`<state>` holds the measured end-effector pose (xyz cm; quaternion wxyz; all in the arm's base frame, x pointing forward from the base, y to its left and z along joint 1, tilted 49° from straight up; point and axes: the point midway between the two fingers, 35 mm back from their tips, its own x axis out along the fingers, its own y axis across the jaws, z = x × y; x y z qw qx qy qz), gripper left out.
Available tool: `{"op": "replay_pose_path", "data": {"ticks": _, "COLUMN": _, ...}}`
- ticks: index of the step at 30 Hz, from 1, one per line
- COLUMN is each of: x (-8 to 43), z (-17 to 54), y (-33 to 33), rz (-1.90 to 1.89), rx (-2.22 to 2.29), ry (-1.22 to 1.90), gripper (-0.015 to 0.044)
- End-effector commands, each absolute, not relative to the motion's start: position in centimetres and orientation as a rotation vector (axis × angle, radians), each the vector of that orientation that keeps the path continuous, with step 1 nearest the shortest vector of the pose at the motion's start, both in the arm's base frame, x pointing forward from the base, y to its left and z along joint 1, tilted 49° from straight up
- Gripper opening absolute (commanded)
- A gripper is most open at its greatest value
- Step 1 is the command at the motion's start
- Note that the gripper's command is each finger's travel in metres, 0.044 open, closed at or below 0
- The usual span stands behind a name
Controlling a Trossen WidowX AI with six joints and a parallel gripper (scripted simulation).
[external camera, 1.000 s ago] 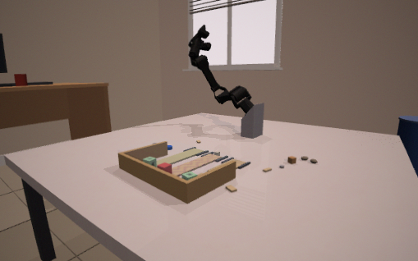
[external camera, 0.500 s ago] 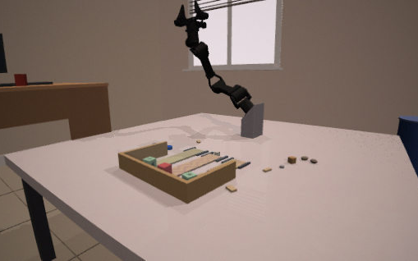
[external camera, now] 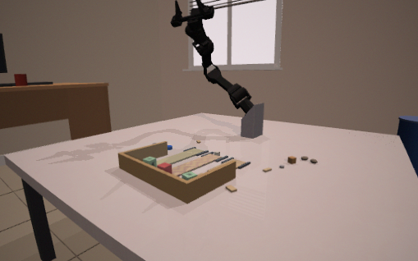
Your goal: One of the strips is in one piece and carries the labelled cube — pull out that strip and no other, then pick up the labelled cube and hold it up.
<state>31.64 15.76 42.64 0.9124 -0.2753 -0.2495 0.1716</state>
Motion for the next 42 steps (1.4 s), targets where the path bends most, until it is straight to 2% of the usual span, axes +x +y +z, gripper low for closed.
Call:
{"op": "replay_pose_path", "data": {"ticks": 1, "x": 35.2, "z": 36.6, "y": 15.0, "rz": 0.286, "rx": -0.548, "ry": -0.304, "gripper": 0.0400}}
{"op": "replay_pose_path", "data": {"ticks": 11, "x": 38.9, "z": 20.8, "y": 10.5, "rz": 0.034, "rx": -0.569, "ry": 0.183, "gripper": 0.0400}}
{"op": "replay_pose_path", "data": {"ticks": 16, "x": 37.8, "z": 13.3, "y": 7.0, "rz": -0.128, "rx": -0.626, "ry": 0.408, "gripper": 0.0400}}
{"op": "replay_pose_path", "data": {"ticks": 22, "x": 34.2, "z": 6.2, "y": 2.3, "rz": -0.341, "rx": -0.743, "ry": 0.640, "gripper": 0.0400}}
{"op": "replay_pose_path", "data": {"ticks": 38, "x": 33.1, "z": 4.8, "y": 1.2, "rz": -0.392, "rx": -0.780, "ry": 0.688, "gripper": 0.0400}}
{"op": "replay_pose_path", "data": {"ticks": 42, "x": 34.3, "z": 3.9, "y": -0.2, "rz": -0.438, "rx": -0.752, "ry": 0.799, "gripper": 0.0295}}
